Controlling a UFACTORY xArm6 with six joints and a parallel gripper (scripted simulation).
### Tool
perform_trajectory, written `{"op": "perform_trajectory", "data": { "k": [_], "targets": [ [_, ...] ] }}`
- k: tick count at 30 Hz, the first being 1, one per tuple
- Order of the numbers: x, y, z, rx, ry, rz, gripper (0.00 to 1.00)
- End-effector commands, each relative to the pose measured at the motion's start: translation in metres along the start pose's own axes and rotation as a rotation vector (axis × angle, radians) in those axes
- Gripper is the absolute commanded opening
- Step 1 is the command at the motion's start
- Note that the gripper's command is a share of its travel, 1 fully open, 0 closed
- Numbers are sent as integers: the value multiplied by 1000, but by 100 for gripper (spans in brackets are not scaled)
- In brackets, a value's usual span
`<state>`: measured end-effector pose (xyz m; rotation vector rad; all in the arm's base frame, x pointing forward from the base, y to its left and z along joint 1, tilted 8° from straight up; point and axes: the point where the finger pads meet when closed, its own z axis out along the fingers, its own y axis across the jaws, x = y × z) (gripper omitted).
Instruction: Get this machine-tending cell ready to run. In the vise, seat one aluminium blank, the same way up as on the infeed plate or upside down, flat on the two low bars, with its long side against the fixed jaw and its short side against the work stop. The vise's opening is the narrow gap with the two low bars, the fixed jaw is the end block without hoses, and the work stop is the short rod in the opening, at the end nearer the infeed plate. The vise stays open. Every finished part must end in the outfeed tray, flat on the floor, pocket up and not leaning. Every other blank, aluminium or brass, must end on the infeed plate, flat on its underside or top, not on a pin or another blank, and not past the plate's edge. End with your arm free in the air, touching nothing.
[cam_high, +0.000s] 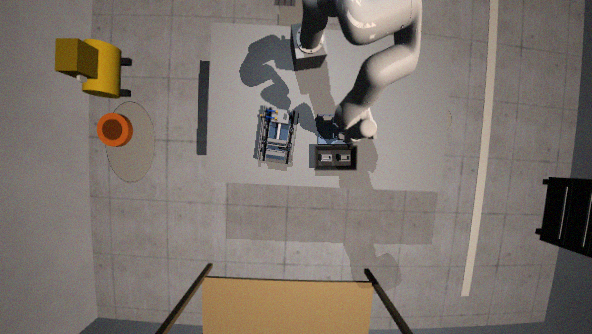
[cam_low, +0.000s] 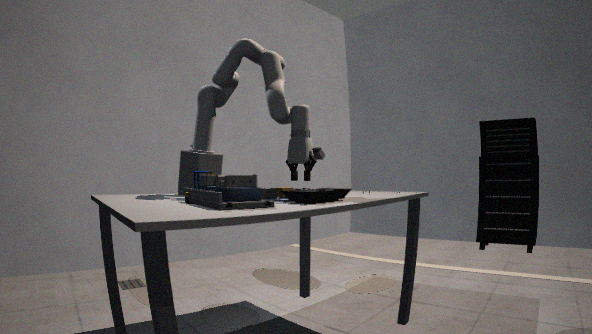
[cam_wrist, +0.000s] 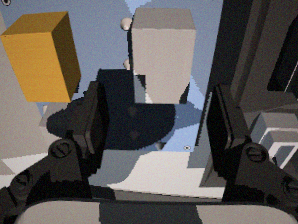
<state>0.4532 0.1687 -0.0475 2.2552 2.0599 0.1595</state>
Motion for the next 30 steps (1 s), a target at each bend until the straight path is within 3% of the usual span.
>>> {"op": "perform_trajectory", "data": {
  "k": [1, 11, 30],
  "targets": [
    [1, 2, 5, -4, 1, 0, 69],
    [1, 2, 21, -4, 1, 0, 69],
    [1, 2, 23, -4, 1, 0, 69]
  ]
}}
